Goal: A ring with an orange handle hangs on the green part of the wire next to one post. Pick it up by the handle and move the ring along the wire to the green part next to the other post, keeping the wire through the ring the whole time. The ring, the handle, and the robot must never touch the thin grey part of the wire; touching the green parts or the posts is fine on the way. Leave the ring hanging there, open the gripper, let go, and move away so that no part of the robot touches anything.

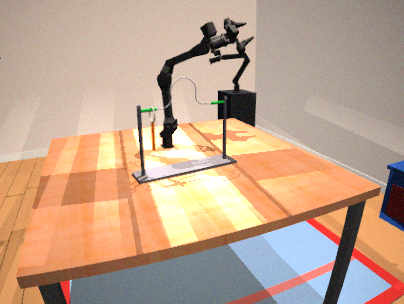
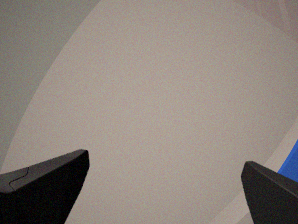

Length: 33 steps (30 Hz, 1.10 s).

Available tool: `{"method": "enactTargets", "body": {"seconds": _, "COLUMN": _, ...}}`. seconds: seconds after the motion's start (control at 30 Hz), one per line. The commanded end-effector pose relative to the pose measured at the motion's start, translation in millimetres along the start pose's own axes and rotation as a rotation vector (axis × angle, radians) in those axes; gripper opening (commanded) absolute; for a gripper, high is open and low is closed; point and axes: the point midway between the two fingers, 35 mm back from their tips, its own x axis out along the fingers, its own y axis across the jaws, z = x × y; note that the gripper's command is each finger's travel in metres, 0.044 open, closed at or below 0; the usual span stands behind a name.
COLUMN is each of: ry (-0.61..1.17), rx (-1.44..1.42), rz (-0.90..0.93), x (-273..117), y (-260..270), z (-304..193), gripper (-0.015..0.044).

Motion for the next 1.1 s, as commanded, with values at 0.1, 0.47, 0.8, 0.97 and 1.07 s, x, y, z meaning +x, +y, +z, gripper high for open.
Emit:
{"method": "enactTargets", "body": {"seconds": 0.1, "ry": -0.037, "rx": -0.011, "rz": -0.032, "x": -3.0, "y": -12.5, "z": 13.2, "gripper": 0.0295}}
{"method": "enactTargets", "body": {"seconds": 0.47, "ry": -0.355, "rx": -0.068, "rz": -0.278, "x": -59.8, "y": -97.0, "z": 123.0, "gripper": 0.0160}}
{"method": "enactTargets", "body": {"seconds": 0.8, "ry": -0.673, "rx": -0.110, "rz": -0.490, "x": -158.5, "y": -152.7, "z": 215.8, "gripper": 0.0160}}
{"method": "enactTargets", "body": {"seconds": 0.97, "ry": -0.822, "rx": -0.133, "rz": -0.582, "x": -219.9, "y": -171.9, "z": 254.2, "gripper": 0.0160}}
{"method": "enactTargets", "body": {"seconds": 1.07, "ry": -0.912, "rx": -0.145, "rz": -0.636, "x": -260.3, "y": -180.0, "z": 273.5, "gripper": 0.0160}}
